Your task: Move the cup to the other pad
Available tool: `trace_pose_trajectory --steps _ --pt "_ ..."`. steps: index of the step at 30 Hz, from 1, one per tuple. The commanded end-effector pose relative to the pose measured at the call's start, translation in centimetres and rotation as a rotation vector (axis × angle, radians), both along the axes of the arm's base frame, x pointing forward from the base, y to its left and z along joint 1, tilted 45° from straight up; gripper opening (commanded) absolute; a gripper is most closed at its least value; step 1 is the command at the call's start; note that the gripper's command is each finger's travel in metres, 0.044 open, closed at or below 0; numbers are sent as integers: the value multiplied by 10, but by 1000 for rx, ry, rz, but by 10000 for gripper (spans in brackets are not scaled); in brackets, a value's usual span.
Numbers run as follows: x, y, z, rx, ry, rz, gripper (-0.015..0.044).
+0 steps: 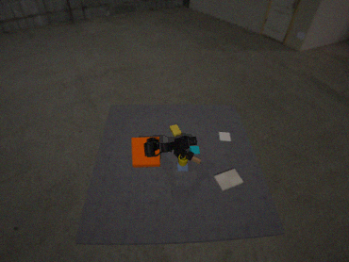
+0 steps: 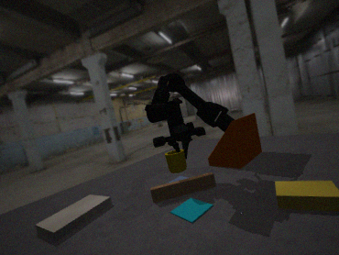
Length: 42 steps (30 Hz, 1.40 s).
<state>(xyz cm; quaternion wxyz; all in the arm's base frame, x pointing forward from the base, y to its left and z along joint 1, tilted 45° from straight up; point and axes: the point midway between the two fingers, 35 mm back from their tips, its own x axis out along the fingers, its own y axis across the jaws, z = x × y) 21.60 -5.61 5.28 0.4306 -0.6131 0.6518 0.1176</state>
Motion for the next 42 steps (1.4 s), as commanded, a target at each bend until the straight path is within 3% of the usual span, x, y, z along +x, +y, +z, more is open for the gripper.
trace_pose_trajectory --steps 1,42 --pt "-1 9 8 3 -9 -1 0" --pt "9 30 3 -2 -8 1 0"
